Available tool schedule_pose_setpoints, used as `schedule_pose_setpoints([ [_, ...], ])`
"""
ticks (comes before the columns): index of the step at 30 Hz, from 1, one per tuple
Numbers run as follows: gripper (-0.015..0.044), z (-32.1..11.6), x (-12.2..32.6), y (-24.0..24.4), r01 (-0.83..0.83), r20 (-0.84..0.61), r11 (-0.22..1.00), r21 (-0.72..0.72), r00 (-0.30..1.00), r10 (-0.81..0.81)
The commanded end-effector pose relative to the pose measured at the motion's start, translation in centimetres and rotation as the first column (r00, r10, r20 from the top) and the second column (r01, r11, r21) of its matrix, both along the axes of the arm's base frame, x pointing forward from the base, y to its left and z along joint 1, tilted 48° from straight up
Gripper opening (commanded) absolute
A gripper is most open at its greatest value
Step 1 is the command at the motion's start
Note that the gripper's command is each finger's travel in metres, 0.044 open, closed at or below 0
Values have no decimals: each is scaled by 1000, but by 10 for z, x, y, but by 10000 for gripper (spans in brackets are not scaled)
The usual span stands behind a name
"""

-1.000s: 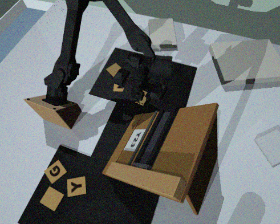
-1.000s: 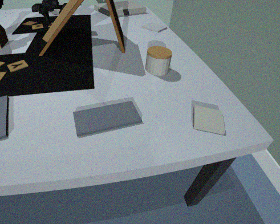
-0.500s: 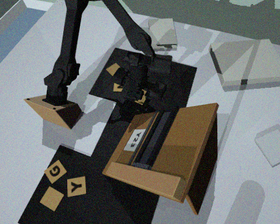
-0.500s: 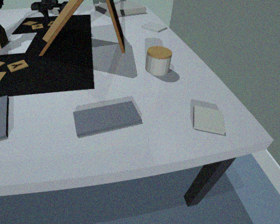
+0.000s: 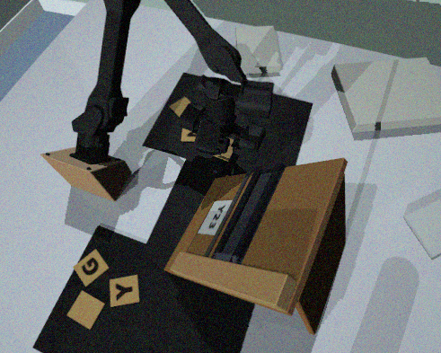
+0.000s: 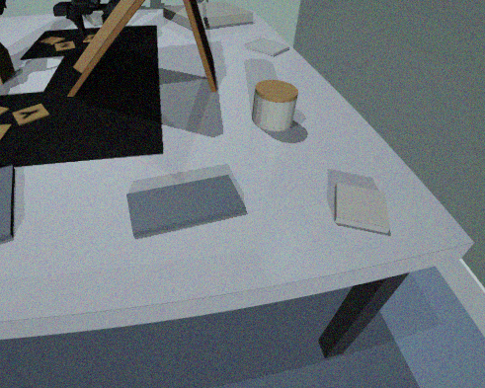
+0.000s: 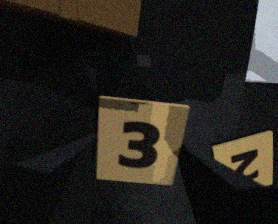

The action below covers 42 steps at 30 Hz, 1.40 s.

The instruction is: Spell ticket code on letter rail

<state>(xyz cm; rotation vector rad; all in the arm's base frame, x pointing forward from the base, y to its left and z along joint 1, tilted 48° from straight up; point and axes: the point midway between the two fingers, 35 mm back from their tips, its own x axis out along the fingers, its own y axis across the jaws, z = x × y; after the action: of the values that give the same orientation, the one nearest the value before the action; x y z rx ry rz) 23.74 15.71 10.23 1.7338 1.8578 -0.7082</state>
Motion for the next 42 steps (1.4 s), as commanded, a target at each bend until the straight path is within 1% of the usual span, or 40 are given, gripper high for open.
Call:
schedule_pose_setpoints([
  [1,0,0,7,-3,-25,84,1000,-11,996,26],
  [6,0,3,19,-7,-74,243,997,-36,967,81],
  [11,0,7,33,-12,-117,394,990,-77,909,138],
  [17,0,14,49,-18,-153,554,978,-145,806,208],
  [23,0,23,64,-25,-170,683,959,-228,674,282],
  [33,0,42,89,-37,-146,813,911,-386,412,411],
  [42,0,64,109,-50,-67,831,847,-528,164,531],
])
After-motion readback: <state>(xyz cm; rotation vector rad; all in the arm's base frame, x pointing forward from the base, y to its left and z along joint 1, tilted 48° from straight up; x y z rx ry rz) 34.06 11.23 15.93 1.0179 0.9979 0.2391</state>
